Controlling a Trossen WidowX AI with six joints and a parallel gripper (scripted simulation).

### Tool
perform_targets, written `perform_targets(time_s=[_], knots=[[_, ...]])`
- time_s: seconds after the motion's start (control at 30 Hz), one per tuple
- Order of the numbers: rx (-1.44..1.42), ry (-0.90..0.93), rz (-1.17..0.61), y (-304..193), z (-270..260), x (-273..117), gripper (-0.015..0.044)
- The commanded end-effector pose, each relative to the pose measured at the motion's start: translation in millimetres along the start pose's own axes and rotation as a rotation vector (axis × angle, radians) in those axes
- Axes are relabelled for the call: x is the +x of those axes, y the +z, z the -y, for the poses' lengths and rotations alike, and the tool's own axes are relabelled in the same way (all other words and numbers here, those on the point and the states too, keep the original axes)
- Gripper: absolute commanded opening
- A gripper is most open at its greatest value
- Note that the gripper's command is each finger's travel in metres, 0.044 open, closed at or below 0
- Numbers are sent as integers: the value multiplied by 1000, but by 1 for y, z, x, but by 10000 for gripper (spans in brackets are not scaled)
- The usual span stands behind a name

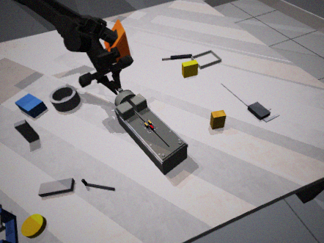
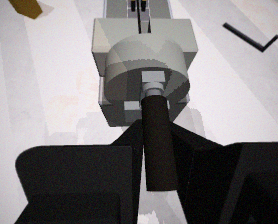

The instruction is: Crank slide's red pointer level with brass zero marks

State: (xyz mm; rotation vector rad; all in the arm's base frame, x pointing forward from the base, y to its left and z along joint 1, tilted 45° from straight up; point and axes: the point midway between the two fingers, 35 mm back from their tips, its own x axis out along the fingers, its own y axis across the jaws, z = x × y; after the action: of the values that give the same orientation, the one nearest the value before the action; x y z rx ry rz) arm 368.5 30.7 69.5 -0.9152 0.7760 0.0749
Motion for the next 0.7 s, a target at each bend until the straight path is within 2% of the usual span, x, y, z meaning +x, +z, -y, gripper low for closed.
perform_targets(time_s=[0.0,0.67], knots=[[-10,25,5,0,-9,0,0],[-10,25,5,-1,-12,1,0]])
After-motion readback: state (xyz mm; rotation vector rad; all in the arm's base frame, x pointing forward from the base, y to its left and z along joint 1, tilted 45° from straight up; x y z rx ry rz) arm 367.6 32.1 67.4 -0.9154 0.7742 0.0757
